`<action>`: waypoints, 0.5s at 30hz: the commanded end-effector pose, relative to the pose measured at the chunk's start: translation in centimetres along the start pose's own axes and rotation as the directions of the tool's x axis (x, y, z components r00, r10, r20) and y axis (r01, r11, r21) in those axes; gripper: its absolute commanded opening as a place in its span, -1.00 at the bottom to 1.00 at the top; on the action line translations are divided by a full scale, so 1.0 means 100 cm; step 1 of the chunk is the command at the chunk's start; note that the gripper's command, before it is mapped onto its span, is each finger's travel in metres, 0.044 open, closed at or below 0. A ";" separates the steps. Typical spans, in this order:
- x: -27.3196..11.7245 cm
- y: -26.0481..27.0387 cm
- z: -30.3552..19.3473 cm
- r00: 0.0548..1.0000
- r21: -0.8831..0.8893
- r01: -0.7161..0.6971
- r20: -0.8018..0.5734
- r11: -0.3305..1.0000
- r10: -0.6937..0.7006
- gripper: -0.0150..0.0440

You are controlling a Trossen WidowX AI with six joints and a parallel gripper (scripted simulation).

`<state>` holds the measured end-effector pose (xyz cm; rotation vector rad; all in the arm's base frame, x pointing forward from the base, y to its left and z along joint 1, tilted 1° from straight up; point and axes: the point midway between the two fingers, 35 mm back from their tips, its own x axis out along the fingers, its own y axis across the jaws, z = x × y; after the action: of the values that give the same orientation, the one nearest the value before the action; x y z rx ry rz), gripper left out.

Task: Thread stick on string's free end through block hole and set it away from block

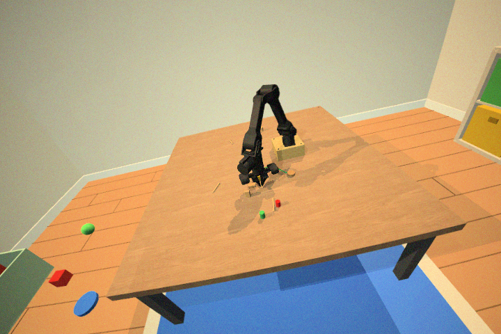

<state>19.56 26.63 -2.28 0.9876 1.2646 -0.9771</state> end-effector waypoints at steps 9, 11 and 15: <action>0.000 -0.001 -0.016 1.000 0.012 -0.001 0.003 1.000 0.001 -0.49; 0.000 -0.001 -0.019 1.000 0.014 -0.002 0.003 1.000 0.002 -0.49; 0.000 -0.001 -0.024 1.000 0.016 -0.003 0.004 1.000 0.003 -0.49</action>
<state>18.92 28.68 -2.28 1.0010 1.2602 -0.9829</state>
